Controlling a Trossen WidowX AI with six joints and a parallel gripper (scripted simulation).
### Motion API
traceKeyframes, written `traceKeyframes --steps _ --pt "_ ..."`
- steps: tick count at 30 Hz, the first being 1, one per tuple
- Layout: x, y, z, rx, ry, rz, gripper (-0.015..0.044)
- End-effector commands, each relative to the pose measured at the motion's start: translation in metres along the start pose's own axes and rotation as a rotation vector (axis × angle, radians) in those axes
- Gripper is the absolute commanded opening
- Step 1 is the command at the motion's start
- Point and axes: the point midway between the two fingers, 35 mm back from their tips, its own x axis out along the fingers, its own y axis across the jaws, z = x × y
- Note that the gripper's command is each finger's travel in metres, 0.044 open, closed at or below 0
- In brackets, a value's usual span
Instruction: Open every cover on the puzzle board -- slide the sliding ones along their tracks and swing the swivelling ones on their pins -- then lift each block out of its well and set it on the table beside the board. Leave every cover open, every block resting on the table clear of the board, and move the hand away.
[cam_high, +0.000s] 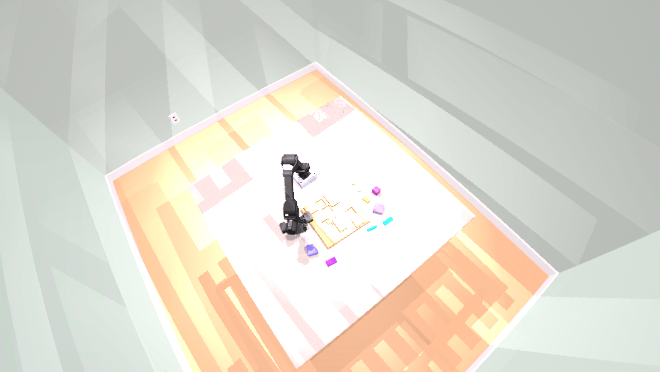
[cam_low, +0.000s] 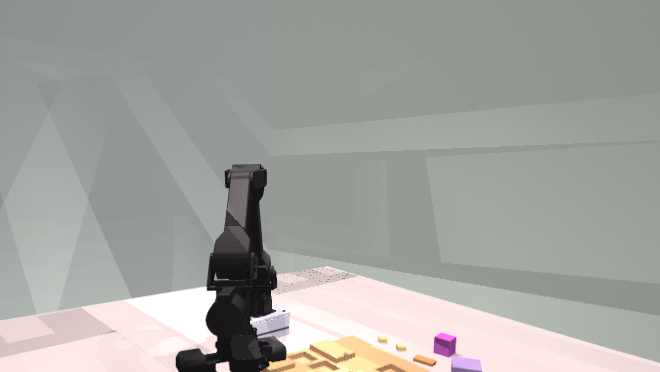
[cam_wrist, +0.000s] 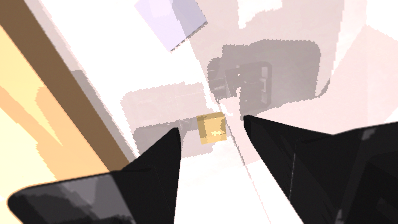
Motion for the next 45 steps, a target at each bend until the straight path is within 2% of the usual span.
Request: traceKeyframes --steps 1,5,30,33,45 --pt "0.0 0.0 0.0 0.0 0.0 0.0 0.0342" --pt "-0.002 0.0 0.0 0.0 0.0 0.0 0.044" --pt "-0.077 0.001 -0.001 -0.006 0.006 0.001 0.044" --pt "-0.077 0.008 0.003 -0.09 0.006 0.002 0.0361" --pt "-0.077 0.072 0.031 -0.776 -0.001 0.008 0.0046"
